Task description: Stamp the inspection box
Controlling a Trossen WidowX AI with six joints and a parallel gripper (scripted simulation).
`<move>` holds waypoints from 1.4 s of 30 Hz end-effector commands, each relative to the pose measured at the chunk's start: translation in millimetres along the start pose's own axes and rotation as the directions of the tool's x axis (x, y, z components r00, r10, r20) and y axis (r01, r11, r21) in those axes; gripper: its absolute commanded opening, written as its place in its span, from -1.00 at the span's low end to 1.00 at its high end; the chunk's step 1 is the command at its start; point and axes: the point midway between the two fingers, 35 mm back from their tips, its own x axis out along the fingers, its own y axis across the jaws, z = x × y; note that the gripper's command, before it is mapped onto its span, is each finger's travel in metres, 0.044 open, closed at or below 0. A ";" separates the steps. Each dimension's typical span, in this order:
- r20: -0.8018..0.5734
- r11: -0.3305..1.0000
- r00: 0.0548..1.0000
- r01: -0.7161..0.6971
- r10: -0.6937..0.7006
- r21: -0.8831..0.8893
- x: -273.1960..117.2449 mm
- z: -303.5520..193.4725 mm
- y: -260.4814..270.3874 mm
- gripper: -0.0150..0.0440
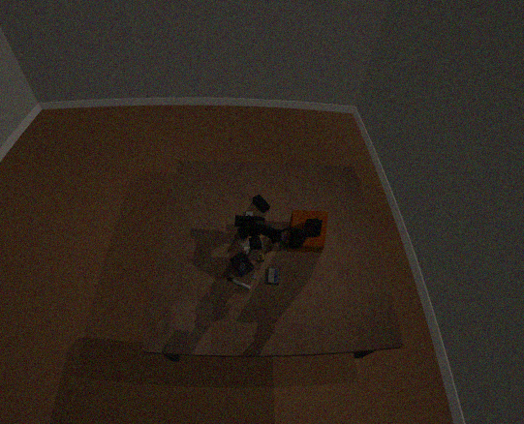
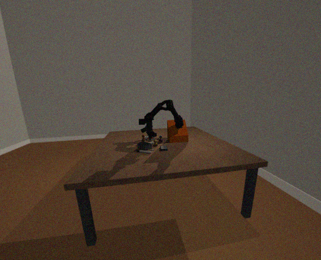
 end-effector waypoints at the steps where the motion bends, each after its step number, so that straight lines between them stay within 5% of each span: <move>1: 0.002 1.000 1.000 -0.005 0.005 0.004 2.7 -0.2 0.7 -0.49; 42: 0.003 1.000 1.000 -0.012 0.012 0.003 18.9 -1.6 2.1 -0.49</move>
